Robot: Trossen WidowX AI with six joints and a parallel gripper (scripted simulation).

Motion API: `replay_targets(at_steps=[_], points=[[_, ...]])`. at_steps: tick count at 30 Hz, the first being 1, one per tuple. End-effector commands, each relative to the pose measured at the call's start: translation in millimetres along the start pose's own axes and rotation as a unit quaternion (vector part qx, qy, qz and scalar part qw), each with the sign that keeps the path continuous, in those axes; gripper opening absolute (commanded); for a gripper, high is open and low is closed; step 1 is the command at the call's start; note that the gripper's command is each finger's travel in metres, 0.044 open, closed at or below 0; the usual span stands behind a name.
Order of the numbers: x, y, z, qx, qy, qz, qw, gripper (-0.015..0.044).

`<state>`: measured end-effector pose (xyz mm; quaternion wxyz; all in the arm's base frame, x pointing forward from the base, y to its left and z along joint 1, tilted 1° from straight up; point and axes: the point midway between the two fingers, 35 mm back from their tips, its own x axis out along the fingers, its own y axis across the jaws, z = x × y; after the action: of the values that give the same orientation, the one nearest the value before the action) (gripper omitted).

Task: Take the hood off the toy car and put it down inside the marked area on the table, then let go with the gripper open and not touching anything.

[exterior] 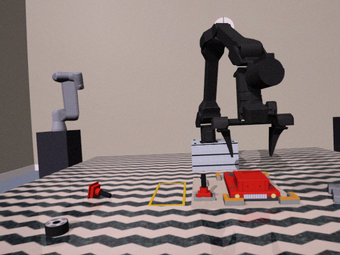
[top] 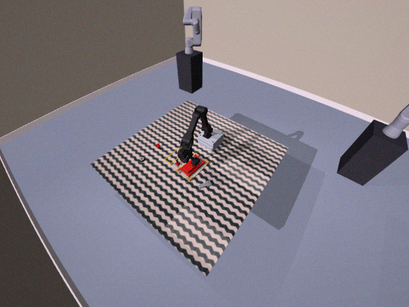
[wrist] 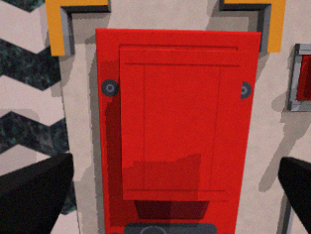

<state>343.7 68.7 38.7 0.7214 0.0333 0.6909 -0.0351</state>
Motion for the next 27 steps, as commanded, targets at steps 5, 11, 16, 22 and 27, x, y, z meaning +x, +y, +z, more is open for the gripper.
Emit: replay_targets(at_steps=[5,11,16,22,27], points=[[8,-1,-1,-0.002,0.003,0.001,1.0,0.044],[13,-2,-1,-0.002,0.003,0.001,1.0,0.044],[18,-2,-1,-0.002,0.003,0.001,1.0,0.044],[23,-3,-1,-0.002,0.003,0.001,1.0,0.044],[27,-3,-1,-0.002,0.003,0.001,1.0,0.044]])
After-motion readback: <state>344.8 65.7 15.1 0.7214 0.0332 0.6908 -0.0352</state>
